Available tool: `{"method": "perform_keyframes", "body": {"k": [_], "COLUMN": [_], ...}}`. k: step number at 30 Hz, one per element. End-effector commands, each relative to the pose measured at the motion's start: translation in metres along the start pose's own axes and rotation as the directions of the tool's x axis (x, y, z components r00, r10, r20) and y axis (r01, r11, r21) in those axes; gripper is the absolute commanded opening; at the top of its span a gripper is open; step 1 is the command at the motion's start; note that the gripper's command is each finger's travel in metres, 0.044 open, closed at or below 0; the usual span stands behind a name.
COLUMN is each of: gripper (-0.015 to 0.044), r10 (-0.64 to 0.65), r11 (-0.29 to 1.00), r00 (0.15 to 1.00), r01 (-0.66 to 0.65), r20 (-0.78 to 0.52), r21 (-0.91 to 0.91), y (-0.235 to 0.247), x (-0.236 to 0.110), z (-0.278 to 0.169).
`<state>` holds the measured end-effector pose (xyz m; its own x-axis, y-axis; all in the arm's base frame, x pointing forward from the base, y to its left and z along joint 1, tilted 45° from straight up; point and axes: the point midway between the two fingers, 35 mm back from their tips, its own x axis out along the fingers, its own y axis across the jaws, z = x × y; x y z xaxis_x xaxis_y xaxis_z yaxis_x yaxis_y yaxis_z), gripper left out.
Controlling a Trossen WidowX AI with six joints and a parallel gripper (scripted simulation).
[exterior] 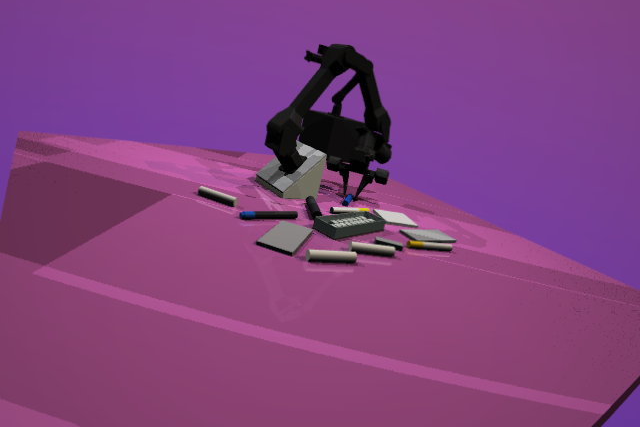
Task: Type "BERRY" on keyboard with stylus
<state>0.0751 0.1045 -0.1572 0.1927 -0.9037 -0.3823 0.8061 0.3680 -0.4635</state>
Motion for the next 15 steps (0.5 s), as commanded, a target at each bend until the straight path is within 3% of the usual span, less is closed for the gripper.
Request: {"method": "perform_keyframes", "body": {"k": [1, 8, 13, 15], "gripper": [0.015, 0.015, 0.0019, 0.0005], "r10": [-0.003, -0.003, -0.001, -0.001], "r11": [1.0, 1.0, 1.0, 1.0], "r00": [1.0, 1.0, 1.0, 1.0], "r01": [0.003, 0.003, 0.001, 0.001], "r20": [0.003, 0.003, 0.001, 0.001], "r21": [0.003, 0.003, -0.001, -0.001], "y": [-0.0007, -0.0007, -0.0003, -0.0003], "x": [0.004, 0.0055, 0.0038, 0.0038], "z": [-0.0016, -0.0024, -0.0019, -0.0019]}}
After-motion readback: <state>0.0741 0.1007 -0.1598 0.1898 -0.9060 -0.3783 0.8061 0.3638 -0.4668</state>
